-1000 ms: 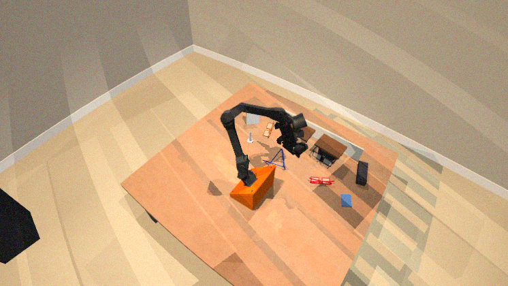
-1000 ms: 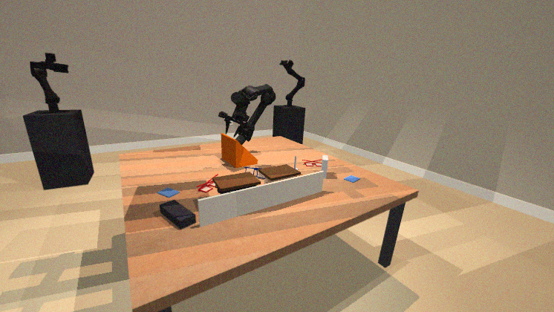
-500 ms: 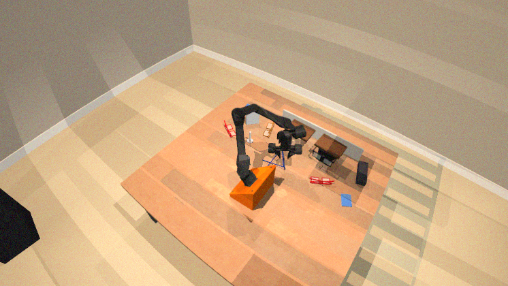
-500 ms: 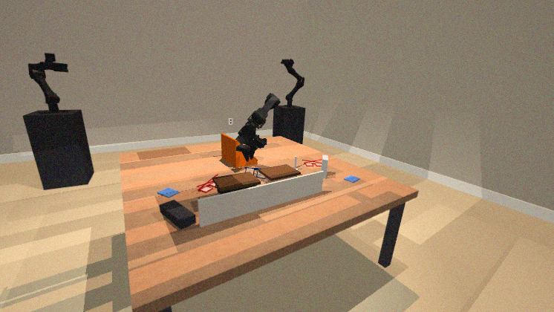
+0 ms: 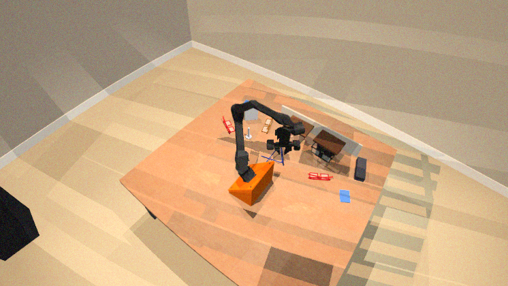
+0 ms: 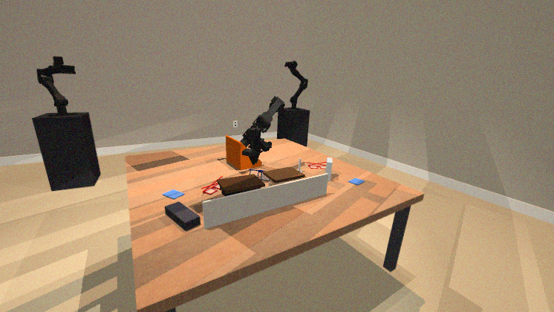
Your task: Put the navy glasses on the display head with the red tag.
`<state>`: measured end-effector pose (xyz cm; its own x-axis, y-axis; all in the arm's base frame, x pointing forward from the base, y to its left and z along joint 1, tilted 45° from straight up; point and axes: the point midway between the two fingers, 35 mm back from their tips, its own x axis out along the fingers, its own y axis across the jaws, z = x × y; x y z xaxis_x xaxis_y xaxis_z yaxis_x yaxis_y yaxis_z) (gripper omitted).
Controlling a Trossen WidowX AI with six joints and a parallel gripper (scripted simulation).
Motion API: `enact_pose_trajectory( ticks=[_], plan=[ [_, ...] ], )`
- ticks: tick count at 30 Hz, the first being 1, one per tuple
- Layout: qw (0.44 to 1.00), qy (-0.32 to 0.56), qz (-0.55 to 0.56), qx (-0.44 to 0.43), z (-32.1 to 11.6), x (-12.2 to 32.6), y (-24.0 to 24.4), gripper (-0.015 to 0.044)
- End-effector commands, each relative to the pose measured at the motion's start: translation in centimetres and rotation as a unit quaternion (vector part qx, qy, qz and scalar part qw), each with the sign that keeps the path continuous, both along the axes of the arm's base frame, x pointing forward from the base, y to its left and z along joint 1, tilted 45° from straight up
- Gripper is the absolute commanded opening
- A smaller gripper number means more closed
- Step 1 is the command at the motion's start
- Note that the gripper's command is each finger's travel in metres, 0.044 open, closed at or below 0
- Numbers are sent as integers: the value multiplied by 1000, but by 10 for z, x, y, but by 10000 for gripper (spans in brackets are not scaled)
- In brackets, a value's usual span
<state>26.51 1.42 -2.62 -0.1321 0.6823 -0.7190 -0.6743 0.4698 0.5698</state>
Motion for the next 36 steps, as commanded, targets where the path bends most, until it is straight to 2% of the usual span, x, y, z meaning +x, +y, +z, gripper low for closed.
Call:
enact_pose_trajectory(
  ticks=[1,36],
  plan=[
    [1000,-4,2,2,0,1,1,120],
    [1000,-4,2,3,-41,-1,35,120]
  ],
)
